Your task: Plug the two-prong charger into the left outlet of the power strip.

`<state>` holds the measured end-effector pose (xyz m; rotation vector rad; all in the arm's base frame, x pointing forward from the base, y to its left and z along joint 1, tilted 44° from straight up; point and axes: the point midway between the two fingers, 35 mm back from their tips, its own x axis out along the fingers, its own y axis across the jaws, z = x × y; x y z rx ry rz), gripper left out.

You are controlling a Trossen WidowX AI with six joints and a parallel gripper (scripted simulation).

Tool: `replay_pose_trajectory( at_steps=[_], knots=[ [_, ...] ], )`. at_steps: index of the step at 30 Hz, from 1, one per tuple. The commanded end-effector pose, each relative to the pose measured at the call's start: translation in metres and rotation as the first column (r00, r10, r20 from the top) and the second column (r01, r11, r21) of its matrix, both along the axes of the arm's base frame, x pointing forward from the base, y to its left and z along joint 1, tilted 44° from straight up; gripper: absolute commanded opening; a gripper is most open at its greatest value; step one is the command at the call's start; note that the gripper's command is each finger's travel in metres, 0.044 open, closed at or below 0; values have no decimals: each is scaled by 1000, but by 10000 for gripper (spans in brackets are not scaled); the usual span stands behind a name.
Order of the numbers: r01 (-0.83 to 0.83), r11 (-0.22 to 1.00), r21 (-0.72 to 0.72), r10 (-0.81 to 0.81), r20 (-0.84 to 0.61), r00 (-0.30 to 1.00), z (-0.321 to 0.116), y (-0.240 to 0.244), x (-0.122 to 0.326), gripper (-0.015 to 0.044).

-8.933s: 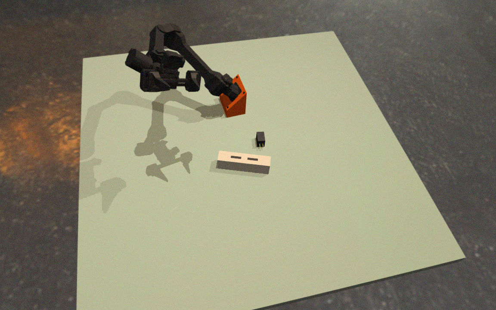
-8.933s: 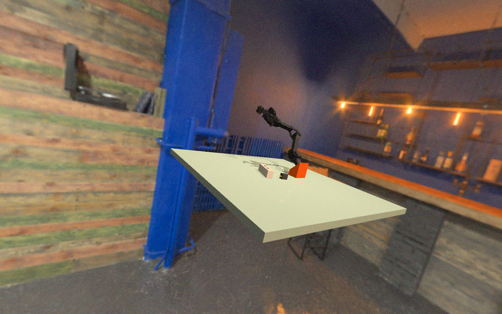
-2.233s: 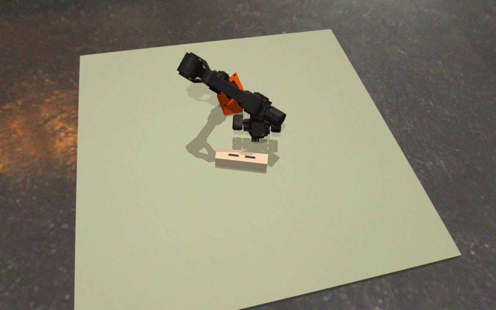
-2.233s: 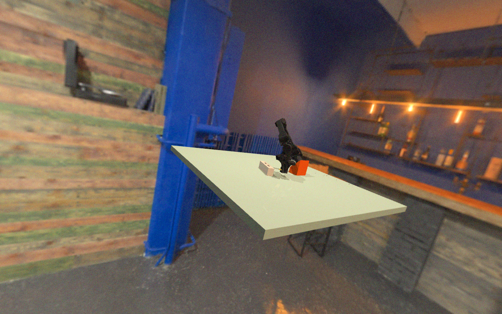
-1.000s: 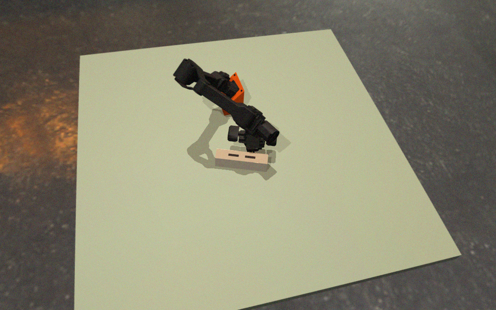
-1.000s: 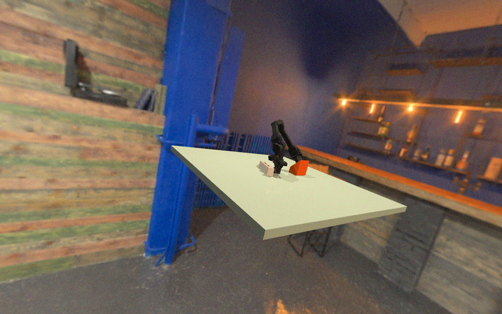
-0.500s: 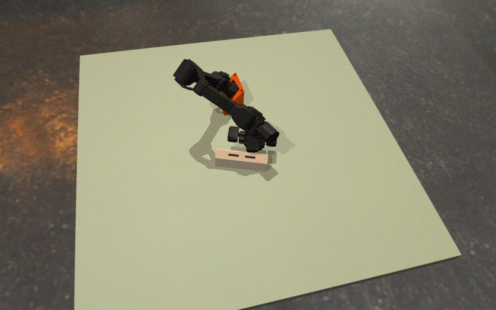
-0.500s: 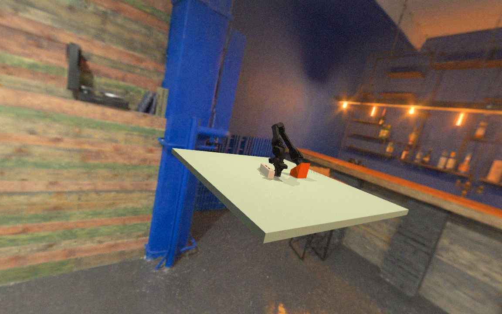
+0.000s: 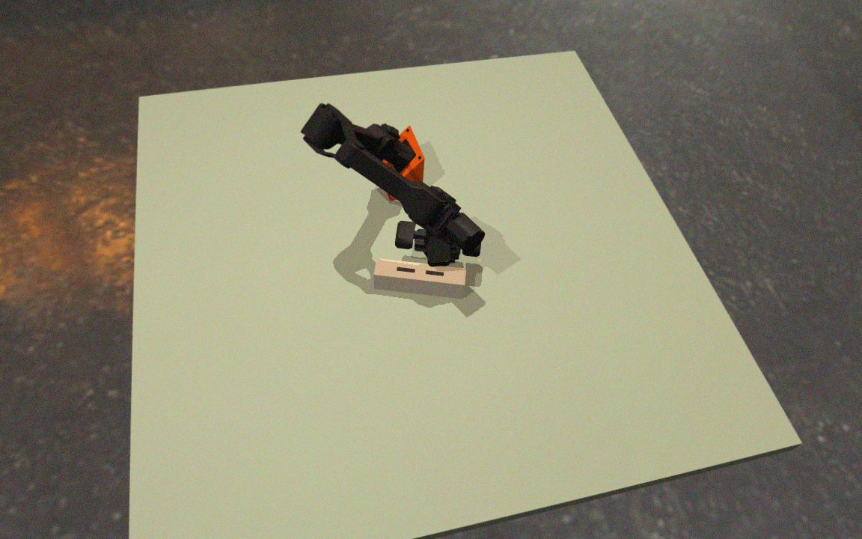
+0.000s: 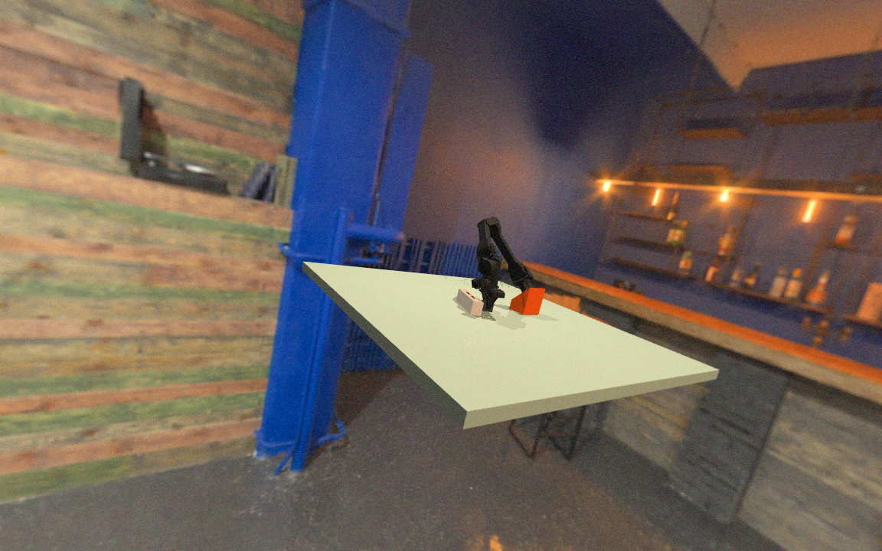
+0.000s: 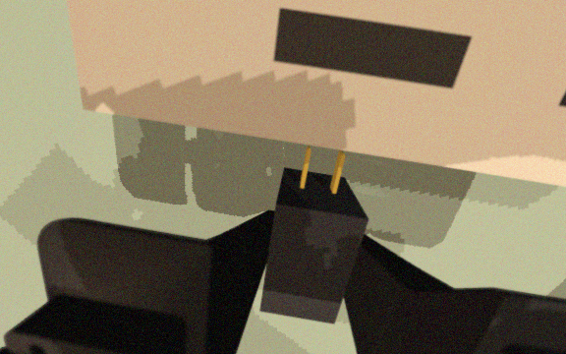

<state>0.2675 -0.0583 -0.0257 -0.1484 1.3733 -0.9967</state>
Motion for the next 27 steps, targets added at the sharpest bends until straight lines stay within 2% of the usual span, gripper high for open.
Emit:
replay_pose_trajectory(
  at_steps=[1,27],
  knots=[
    [-3,1000,-2,3,-4,1000,1,-1,1,0],
    [-3,1000,-2,3,-4,1000,2,-3,6,0]
  ],
)
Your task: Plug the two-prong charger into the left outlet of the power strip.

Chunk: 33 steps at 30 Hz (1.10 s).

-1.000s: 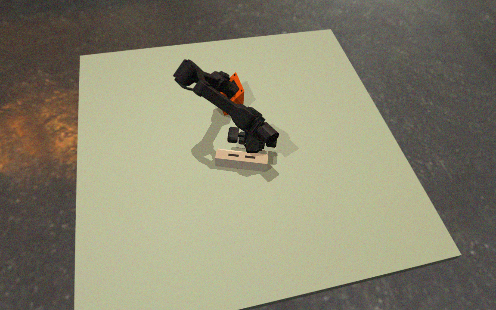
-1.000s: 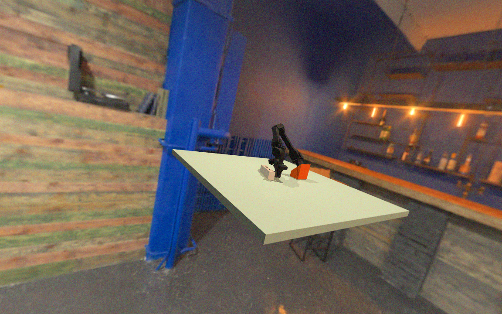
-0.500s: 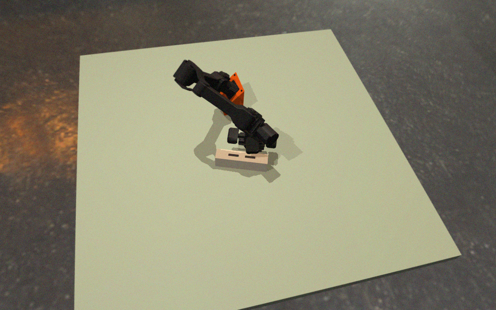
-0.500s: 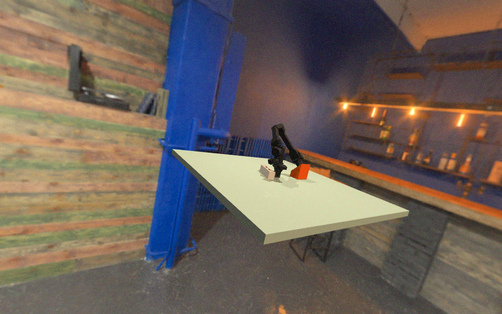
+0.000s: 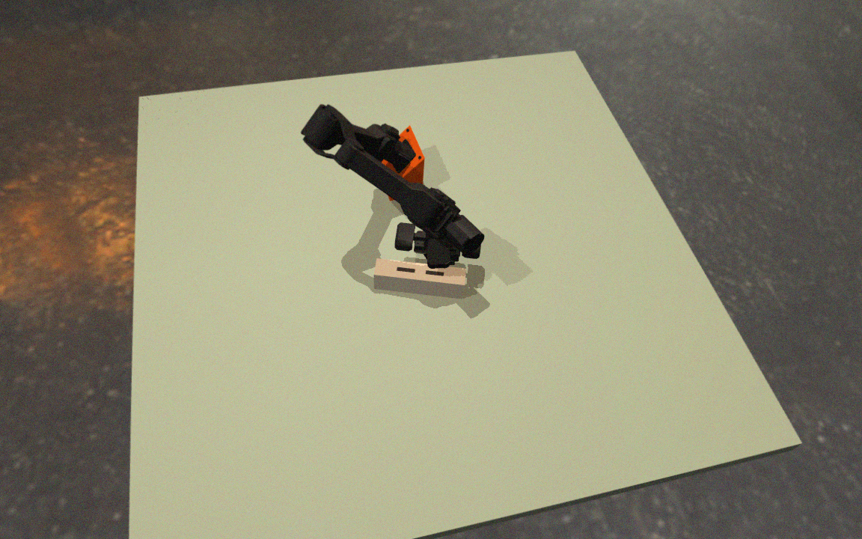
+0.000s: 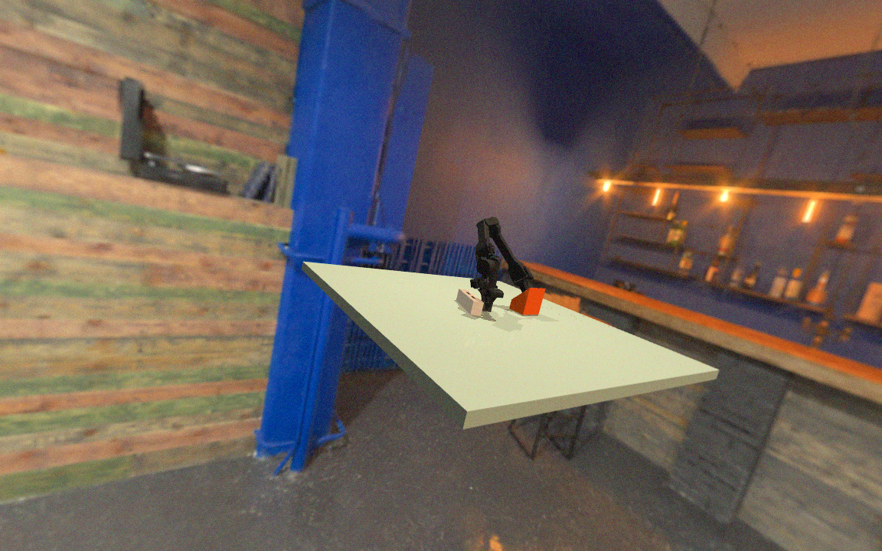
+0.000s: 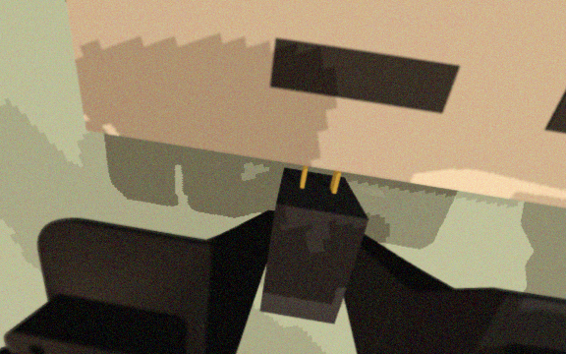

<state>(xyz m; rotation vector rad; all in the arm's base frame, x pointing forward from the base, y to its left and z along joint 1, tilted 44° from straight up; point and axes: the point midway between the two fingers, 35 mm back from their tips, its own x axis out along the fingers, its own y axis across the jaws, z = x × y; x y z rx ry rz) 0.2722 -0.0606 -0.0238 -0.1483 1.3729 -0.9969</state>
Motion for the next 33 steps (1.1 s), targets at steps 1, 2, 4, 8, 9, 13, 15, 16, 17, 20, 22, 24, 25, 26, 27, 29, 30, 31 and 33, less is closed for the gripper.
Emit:
replay_pose_trajectory(
  at_steps=[1,2,4,8,9,13,15,16,17,20,22,24,25,26,27,29,30,31,33],
  knots=[
    [-3,1000,-2,3,-4,1000,1,-1,1,0],
    [-3,1000,-2,3,-4,1000,1,-1,2,0],
    [-3,1000,-2,3,-4,1000,1,-2,2,0],
    [-3,1000,-2,3,-4,1000,1,-2,3,0],
    [-3,1000,-2,3,-4,1000,2,-2,4,0],
    [-3,1000,-2,3,-4,1000,2,-3,5,0],
    [-3,1000,-2,3,-4,1000,2,-3,5,0],
    [-3,1000,-3,3,-4,1000,2,-3,6,0],
    [-3,1000,-3,3,-4,1000,2,-3,6,0],
    [-3,1000,-3,3,-4,1000,3,-4,7,0],
    [-3,1000,-3,3,-4,1000,3,-4,8,0],
    [-3,1000,-3,3,-4,1000,3,-4,8,0],
    [-3,1000,-3,3,-4,1000,3,-4,8,0],
    [-3,1000,-3,3,-4,1000,3,-5,9,0],
    [-3,1000,-3,3,-4,1000,4,-5,9,0],
    [-3,1000,-3,3,-4,1000,4,-5,10,0],
    [-3,1000,-3,3,-3,1000,4,-5,10,0],
    [-3,1000,-3,3,-3,1000,4,-5,10,0],
    [-3,1000,-3,3,-3,1000,4,-5,10,0]
  ],
)
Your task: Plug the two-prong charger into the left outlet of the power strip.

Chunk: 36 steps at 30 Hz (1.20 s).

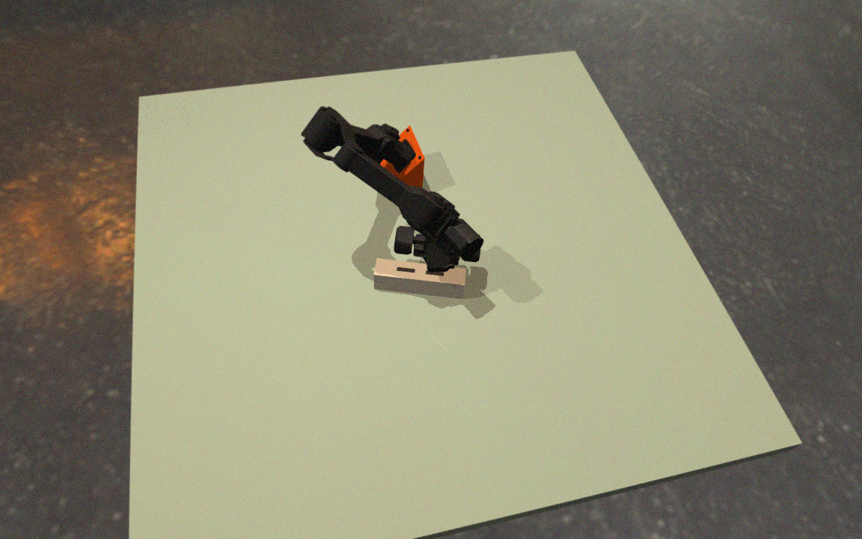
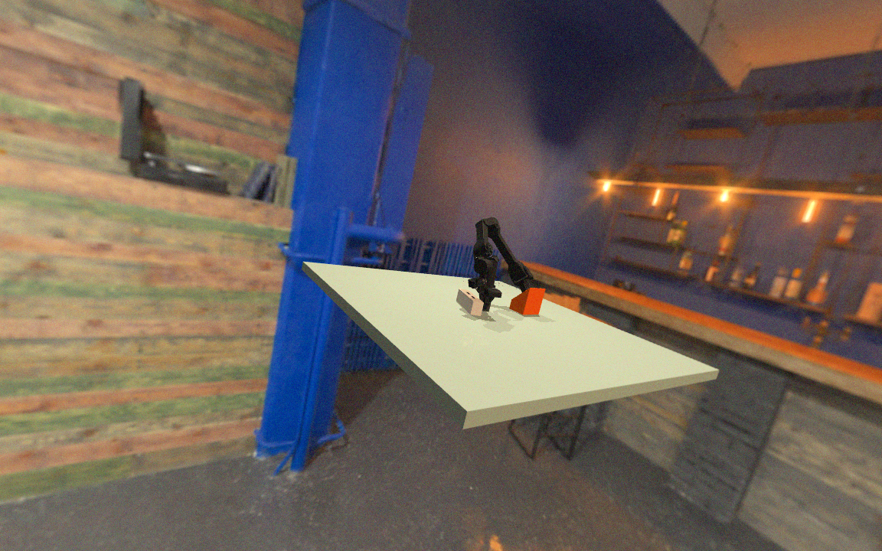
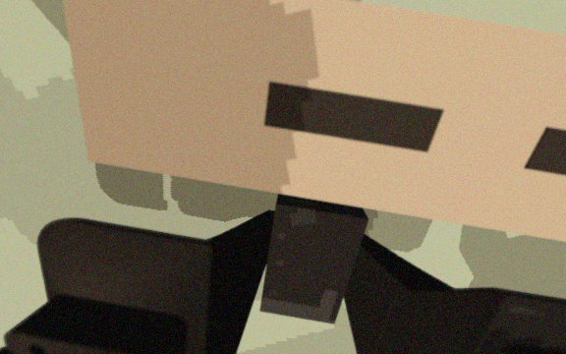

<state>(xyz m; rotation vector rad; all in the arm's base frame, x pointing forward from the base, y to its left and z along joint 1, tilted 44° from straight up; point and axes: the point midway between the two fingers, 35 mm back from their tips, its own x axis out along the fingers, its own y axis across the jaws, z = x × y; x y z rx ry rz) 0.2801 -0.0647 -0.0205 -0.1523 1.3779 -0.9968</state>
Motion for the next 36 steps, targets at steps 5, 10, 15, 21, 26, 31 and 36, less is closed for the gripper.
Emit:
replay_pose_trajectory(
  at_steps=[5,10,15,21,26,31,36],
  knots=[
    [-2,1000,-2,2,3,1000,1,-2,4,0],
    [-2,1000,-2,2,3,1000,2,-3,6,0],
    [-2,1000,-2,2,3,1000,2,-4,7,0],
    [-2,1000,-2,2,3,1000,3,-5,9,0],
    [-2,1000,-2,2,3,1000,3,-6,11,0],
    [-2,1000,-2,2,3,1000,4,-7,13,0],
    [-2,1000,-2,2,3,1000,4,-8,14,0]
  ],
)
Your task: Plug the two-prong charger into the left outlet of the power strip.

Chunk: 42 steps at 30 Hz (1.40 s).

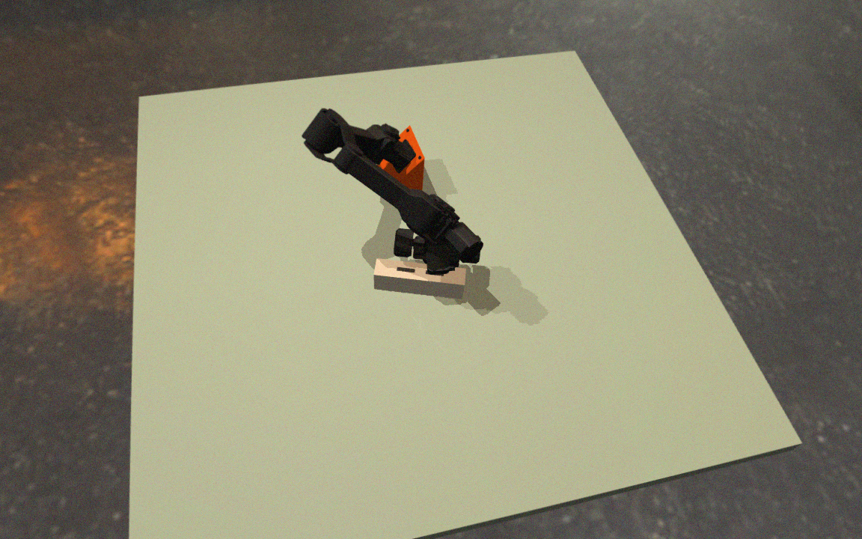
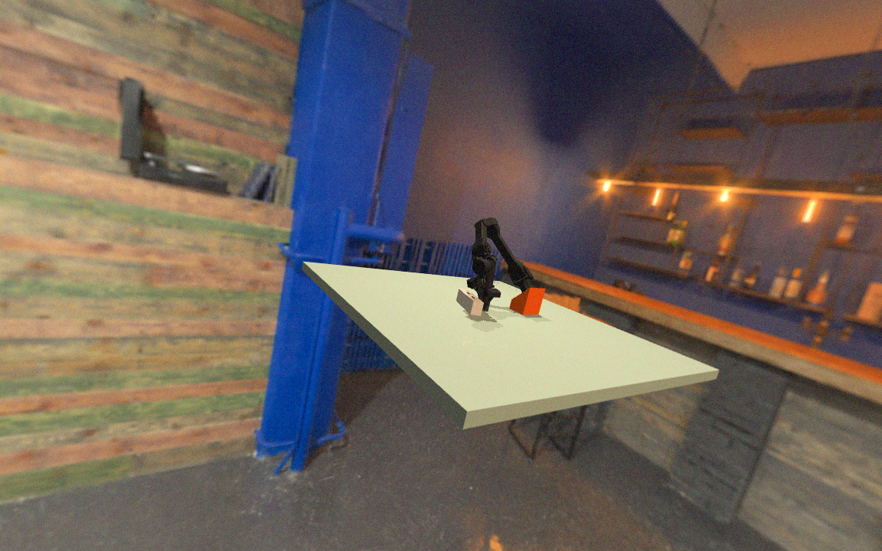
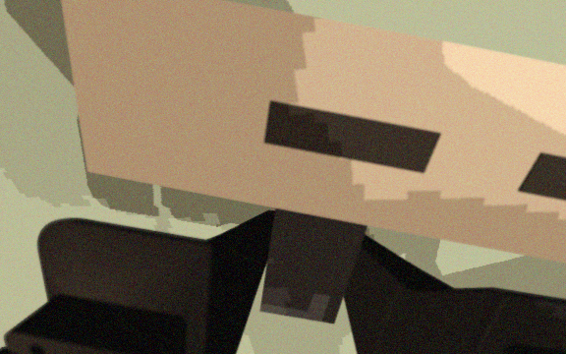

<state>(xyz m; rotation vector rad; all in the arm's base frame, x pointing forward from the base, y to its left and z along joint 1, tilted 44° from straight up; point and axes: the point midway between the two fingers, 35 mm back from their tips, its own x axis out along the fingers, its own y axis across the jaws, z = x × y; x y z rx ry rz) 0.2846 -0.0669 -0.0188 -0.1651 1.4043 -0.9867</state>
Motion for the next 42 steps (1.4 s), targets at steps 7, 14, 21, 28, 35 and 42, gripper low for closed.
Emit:
replay_pose_trajectory(
  at_steps=[7,14,21,28,35,42],
  knots=[
    [5,1000,-10,-4,30,1000,3,-7,12,0],
    [5,1000,-10,-4,30,1000,3,-8,13,0],
    [5,1000,-10,-4,30,1000,3,-8,12,0],
    [5,1000,-10,-4,30,1000,2,-7,11,0],
    [5,1000,-10,-4,30,1000,2,-7,11,0],
    [5,1000,-10,-4,30,1000,3,-6,10,0]
  ],
)
